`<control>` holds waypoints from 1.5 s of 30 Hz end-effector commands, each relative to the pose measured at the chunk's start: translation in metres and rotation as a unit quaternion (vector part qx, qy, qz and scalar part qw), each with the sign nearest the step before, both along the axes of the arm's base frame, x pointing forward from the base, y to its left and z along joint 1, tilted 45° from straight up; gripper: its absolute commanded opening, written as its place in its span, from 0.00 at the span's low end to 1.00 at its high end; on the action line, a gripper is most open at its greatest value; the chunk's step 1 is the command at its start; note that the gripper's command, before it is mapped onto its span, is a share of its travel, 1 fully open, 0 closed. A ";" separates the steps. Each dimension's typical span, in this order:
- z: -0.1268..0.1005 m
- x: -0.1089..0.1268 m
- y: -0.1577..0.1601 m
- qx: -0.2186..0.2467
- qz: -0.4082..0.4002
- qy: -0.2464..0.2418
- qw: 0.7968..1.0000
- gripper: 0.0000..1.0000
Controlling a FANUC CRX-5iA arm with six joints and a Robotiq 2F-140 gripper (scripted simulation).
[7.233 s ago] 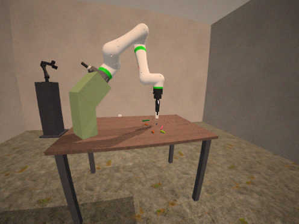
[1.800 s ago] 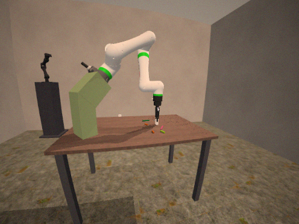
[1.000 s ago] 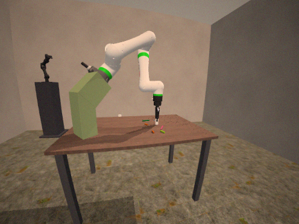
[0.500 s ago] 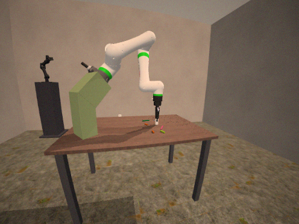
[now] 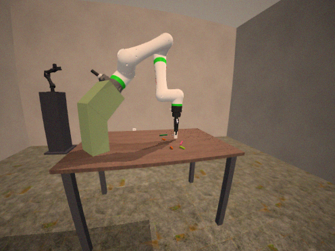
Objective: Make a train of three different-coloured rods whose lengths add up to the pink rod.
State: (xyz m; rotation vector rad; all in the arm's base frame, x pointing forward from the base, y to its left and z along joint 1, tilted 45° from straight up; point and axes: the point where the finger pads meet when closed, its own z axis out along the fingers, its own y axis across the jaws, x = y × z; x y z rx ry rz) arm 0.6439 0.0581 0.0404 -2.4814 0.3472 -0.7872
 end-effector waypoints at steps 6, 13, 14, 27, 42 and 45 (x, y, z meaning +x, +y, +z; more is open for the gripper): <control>0.041 -0.035 -0.023 0.000 0.000 0.001 1.000 0.03; 0.060 -0.051 -0.034 0.000 0.000 0.001 1.000 0.03; 0.060 -0.051 -0.034 0.000 0.000 0.001 1.000 0.03; 0.029 -0.071 -0.059 0.034 -0.037 0.025 0.998 0.03; -0.030 -0.117 -0.104 0.101 -0.119 0.066 0.986 0.03; -0.030 -0.117 -0.104 0.101 -0.119 0.066 0.986 0.03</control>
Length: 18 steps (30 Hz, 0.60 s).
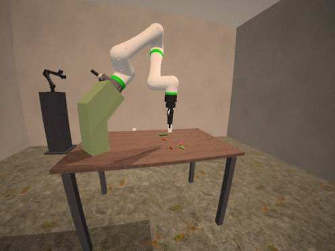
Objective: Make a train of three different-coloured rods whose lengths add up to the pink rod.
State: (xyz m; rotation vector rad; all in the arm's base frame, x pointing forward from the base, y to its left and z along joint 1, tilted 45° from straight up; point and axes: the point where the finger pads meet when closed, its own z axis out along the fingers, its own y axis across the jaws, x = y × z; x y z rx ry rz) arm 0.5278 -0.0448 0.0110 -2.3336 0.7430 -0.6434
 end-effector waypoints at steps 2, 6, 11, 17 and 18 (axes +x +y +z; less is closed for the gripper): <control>-0.001 -0.001 -0.001 0.001 -0.001 0.000 1.000 0.03; -0.001 0.000 -0.001 0.001 -0.001 0.000 1.000 0.03; -0.003 0.001 0.000 0.000 -0.001 0.000 1.000 0.03; -0.013 0.010 0.006 0.000 0.000 0.001 1.000 0.03; -0.015 0.012 0.007 0.000 0.000 0.001 1.000 0.03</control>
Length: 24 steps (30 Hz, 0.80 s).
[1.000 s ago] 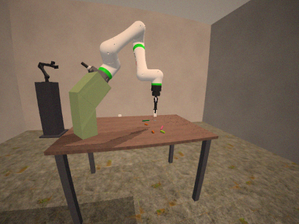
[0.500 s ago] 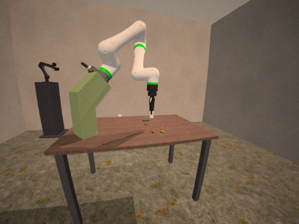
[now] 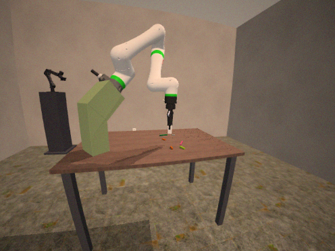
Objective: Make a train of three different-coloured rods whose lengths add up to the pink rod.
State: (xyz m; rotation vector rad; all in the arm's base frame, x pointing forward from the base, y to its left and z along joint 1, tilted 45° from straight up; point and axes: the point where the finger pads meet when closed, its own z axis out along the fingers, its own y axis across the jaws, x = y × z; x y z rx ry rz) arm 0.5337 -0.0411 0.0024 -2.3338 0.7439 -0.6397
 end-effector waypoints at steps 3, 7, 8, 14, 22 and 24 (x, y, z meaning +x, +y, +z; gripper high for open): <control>-0.009 0.008 0.005 0.000 0.000 -0.001 1.000 0.03; -0.021 0.018 0.011 0.000 0.000 -0.001 1.000 0.03; -0.025 0.021 0.013 0.000 0.000 -0.001 1.000 0.03; -0.042 0.036 0.023 0.000 0.000 -0.001 1.000 0.03; -0.053 0.045 0.028 0.000 0.000 -0.001 1.000 0.03; -0.054 0.046 0.029 0.000 0.000 -0.001 1.000 0.03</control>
